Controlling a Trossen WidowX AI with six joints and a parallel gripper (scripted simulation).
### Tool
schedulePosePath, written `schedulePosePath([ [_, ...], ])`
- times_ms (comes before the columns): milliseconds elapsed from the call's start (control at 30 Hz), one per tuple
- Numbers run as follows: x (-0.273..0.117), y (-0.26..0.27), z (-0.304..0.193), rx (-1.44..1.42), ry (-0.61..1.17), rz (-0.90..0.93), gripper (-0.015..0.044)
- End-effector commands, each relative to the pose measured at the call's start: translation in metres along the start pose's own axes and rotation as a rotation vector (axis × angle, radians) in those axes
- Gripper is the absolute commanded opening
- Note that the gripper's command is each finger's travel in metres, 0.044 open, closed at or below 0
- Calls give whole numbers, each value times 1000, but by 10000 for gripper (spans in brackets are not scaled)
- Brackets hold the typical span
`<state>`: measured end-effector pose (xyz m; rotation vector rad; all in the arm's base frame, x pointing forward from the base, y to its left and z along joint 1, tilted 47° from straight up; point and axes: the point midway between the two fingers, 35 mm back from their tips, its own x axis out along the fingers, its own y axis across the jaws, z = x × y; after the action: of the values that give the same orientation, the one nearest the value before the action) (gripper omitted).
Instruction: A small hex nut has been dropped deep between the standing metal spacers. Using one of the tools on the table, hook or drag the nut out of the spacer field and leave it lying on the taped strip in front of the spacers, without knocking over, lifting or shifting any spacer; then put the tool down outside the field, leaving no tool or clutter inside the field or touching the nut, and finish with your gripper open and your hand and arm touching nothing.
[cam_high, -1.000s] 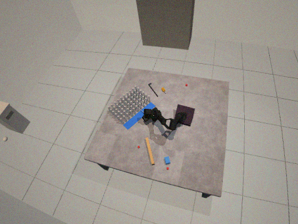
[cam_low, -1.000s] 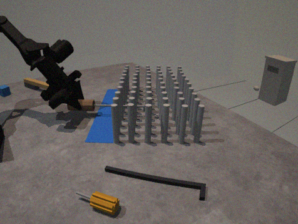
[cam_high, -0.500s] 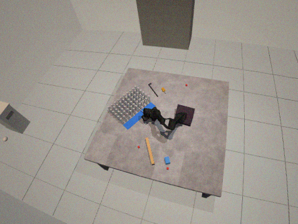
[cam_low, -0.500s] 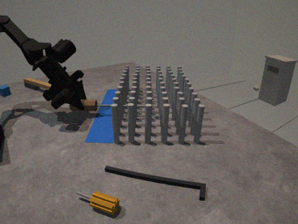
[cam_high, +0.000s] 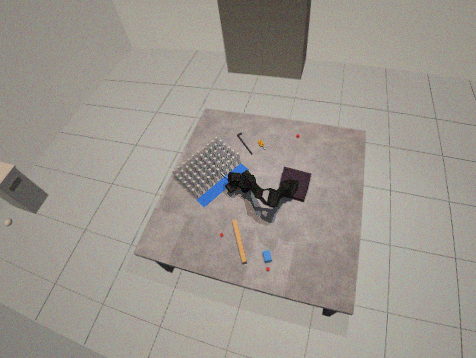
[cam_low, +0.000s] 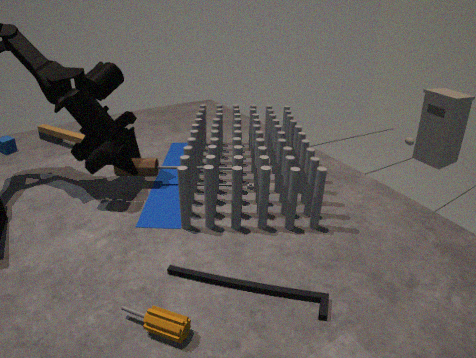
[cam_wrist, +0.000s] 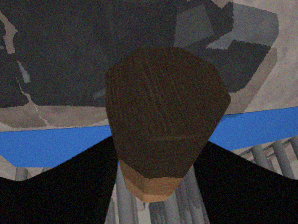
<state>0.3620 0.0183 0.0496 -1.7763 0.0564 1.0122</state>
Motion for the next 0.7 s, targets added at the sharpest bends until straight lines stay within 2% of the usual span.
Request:
schedulePosePath([
  [0, -1, 3, -2, -4, 5, -3, 0],
  [667, 2, 7, -7, -4, 6, -3, 0],
])
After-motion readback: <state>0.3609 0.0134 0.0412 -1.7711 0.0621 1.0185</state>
